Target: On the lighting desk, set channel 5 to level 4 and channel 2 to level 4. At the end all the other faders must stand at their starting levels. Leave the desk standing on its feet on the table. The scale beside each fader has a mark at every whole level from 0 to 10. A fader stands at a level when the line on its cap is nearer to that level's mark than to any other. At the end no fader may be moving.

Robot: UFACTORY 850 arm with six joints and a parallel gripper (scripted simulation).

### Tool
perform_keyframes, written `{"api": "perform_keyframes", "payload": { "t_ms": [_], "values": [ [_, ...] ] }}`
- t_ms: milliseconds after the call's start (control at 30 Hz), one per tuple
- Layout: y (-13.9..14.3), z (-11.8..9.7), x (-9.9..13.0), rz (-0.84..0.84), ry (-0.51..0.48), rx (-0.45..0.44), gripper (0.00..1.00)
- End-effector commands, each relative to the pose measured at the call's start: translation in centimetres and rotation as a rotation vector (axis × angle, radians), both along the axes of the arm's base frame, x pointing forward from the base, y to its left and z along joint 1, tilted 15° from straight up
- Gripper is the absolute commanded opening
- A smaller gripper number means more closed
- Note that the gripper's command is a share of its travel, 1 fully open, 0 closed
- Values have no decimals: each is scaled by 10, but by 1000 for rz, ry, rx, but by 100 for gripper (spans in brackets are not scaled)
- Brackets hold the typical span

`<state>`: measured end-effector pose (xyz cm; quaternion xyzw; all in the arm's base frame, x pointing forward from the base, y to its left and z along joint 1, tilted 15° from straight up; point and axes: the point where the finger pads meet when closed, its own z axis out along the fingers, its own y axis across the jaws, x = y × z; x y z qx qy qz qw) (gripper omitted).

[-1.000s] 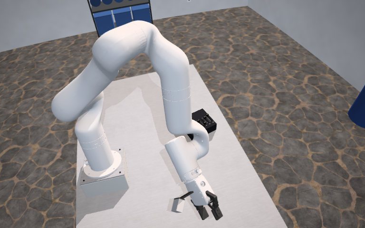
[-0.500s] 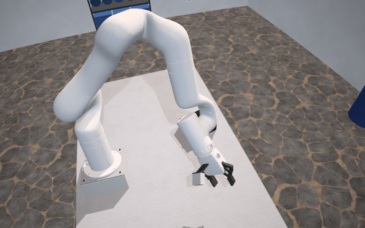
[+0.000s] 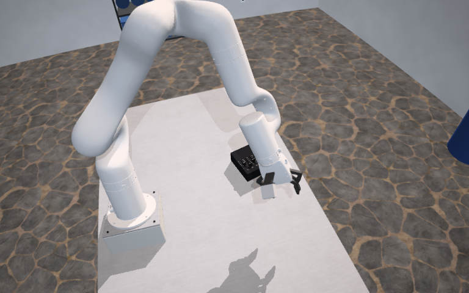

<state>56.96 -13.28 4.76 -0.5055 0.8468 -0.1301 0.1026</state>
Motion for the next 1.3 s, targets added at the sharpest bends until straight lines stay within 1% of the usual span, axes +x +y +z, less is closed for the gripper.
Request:
{"api": "perform_keyframes", "payload": {
  "t_ms": [0,33,100,133,200,233,333,367,400,433,500,533,567,600,633,700,733,833,1267],
  "values": [
    [49,17,8,96,40,60,100],
    [82,29,8,166,70,97,100],
    [82,29,8,166,70,97,100],
    [113,42,6,234,100,131,100],
    [113,42,6,234,100,131,100],
    [141,53,2,298,128,161,100],
    [141,53,2,298,128,161,100],
    [167,65,-3,356,156,187,100],
    [167,65,-3,356,156,187,100],
    [189,75,-9,409,181,209,100],
    [189,75,-9,409,181,209,100],
    [208,85,-15,455,203,228,100],
    [208,85,-15,455,203,228,100],
    [223,93,-21,494,222,243,100],
    [223,93,-21,494,222,243,100],
    [245,105,-30,551,251,264,100],
    [245,105,-30,551,251,264,100],
    [258,113,-36,586,269,277,100],
    [259,114,-37,589,271,278,100]
  ]
}}
